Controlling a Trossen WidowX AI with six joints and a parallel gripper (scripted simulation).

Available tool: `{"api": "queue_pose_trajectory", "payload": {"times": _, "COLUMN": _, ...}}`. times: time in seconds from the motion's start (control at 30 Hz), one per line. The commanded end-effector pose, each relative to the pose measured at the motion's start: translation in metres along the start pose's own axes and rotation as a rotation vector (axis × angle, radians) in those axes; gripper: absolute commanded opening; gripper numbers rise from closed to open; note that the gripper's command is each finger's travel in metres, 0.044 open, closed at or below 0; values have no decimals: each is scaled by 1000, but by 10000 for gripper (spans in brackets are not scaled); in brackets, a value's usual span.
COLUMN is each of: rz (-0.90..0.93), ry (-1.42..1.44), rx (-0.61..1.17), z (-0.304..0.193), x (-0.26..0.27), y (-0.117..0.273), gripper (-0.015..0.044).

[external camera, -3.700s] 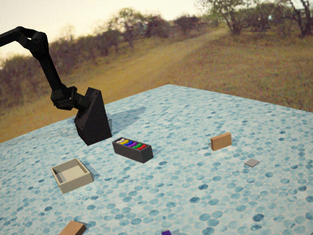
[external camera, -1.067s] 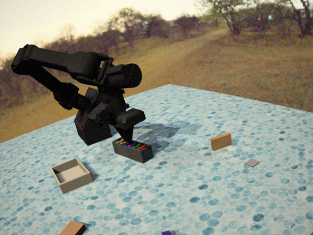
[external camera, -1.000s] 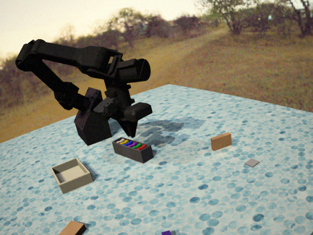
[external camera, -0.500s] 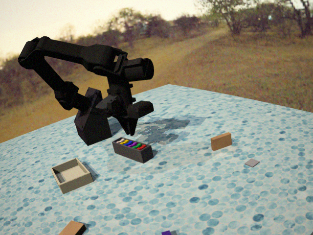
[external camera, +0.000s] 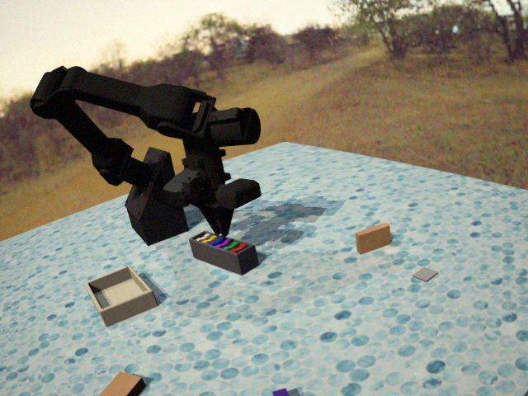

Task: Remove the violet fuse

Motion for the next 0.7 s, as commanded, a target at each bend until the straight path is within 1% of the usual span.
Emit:
{"api": "queue_pose_trajectory", "payload": {"times": 0.0, "rz": 1, "ry": 7, "rx": -7, "z": 0, "x": -1, "y": -4, "gripper": 74}}
{"api": "queue_pose_trajectory", "payload": {"times": 0.67, "rz": 0, "ry": 7, "rx": -8, "z": 0, "x": -1, "y": -17, "gripper": 74}}
Point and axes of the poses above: the point midway between the two fingers, 35 mm back from their tips, its own y axis back along the fingers, its own x axis across the jaws, z = x × y, the point moved 6 cm from there along y, back along the fingers, and after that the axes turned 6 degrees about y, right-handed, at the moved point
